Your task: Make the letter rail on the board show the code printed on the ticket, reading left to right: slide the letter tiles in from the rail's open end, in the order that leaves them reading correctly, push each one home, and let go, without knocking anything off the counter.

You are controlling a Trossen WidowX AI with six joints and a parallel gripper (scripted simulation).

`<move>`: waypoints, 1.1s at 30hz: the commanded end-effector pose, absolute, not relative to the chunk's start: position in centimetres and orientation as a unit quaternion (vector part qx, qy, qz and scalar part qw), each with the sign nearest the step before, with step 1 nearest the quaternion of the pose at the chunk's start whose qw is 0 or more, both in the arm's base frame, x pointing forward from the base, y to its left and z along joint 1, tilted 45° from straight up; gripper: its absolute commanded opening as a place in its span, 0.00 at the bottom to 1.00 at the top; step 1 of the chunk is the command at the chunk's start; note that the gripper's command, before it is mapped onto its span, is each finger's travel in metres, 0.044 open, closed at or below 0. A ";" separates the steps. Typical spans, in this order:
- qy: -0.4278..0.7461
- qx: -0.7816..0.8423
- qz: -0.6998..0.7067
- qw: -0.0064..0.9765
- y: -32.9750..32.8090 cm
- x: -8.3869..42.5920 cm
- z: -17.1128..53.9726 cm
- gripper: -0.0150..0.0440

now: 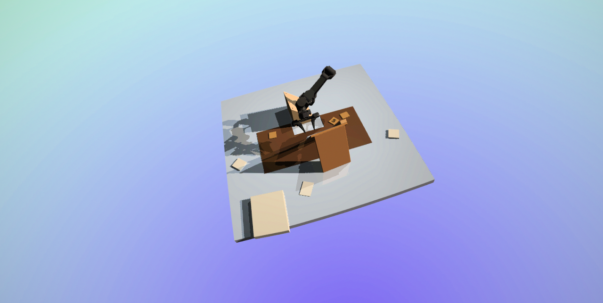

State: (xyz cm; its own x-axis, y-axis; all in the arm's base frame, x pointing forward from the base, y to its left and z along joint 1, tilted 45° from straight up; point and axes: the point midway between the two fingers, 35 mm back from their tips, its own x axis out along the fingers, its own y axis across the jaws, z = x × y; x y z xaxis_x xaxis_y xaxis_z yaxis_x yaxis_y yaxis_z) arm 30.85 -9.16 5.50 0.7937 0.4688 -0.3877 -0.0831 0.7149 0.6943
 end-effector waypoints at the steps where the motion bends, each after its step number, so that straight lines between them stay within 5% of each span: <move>1: 0.278 0.342 0.158 0.884 -9.3 30.7 5.7 0.75; 18: 0.279 0.342 0.158 0.884 -9.7 30.2 6.3 0.75; 29: 0.281 0.344 0.156 0.882 -9.6 30.1 6.0 0.26; 33: 0.281 0.344 0.156 0.882 -9.6 30.1 6.0 0.25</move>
